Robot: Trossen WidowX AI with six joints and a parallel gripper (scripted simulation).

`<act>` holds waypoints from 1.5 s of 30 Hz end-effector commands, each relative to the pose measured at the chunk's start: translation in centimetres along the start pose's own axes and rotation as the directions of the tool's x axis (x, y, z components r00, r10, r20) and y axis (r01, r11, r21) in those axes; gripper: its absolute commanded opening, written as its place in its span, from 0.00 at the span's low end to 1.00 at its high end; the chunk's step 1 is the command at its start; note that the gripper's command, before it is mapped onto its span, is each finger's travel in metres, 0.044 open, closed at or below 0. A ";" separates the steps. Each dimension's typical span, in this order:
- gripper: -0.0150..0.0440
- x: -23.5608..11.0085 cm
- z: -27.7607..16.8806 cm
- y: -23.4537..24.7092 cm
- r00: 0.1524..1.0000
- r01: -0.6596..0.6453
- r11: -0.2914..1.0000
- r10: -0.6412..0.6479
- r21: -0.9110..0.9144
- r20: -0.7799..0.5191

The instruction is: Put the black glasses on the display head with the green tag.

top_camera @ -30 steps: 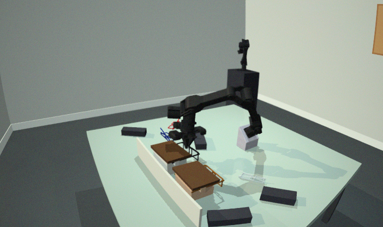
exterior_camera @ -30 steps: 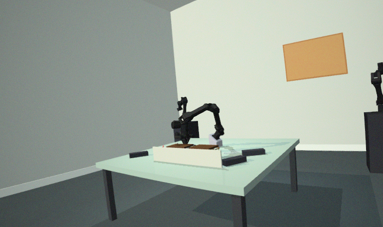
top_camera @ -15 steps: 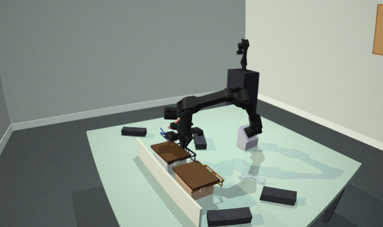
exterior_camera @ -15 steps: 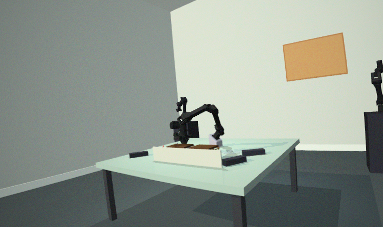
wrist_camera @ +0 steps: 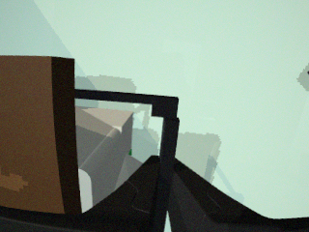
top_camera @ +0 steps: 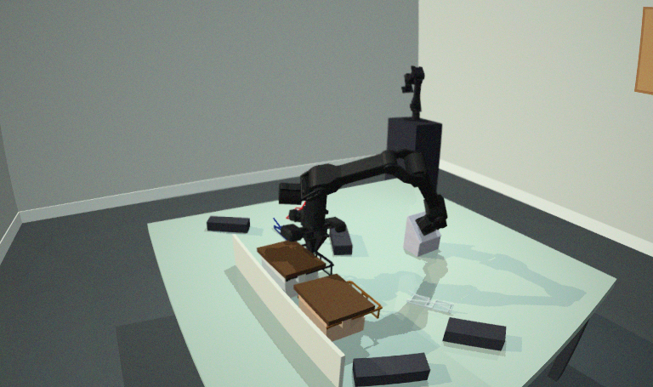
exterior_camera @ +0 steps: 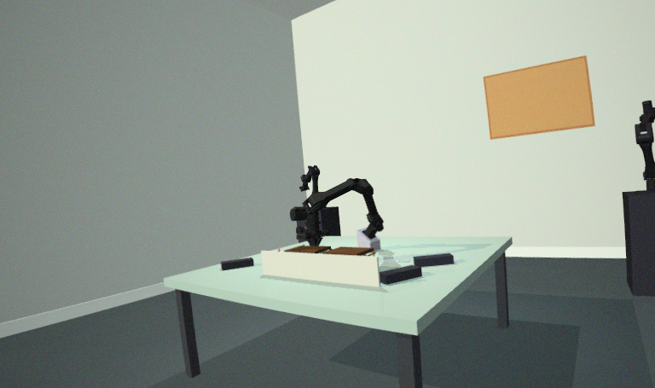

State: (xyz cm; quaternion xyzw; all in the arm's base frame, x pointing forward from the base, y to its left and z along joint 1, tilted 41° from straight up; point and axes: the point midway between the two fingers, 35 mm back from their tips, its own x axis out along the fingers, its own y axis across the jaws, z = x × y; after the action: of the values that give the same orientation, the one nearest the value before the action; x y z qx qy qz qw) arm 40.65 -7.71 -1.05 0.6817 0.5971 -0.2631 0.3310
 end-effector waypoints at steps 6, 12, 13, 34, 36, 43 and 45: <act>0.25 0.1 -0.1 0.0 1.000 -0.003 1.000 0.003 0.006 -0.006; 0.25 0.2 -0.1 0.0 1.000 -0.003 1.000 0.003 0.006 -0.006; 0.25 0.3 -0.1 0.0 1.000 -0.003 1.000 0.003 0.006 -0.006; 0.44 -0.2 0.0 0.1 1.000 0.016 1.000 -0.016 0.001 0.002; 0.44 -1.0 0.0 0.2 0.999 0.036 0.999 -0.036 0.002 0.004; 0.44 -2.6 0.0 0.3 0.997 0.074 0.997 -0.074 0.004 0.005; 0.44 -2.8 0.0 -0.1 0.997 0.074 0.997 -0.074 0.004 0.005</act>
State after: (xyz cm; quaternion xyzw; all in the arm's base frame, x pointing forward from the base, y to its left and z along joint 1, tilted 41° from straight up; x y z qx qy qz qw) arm 40.57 -9.36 1.00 0.6636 0.6170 -0.2759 0.3207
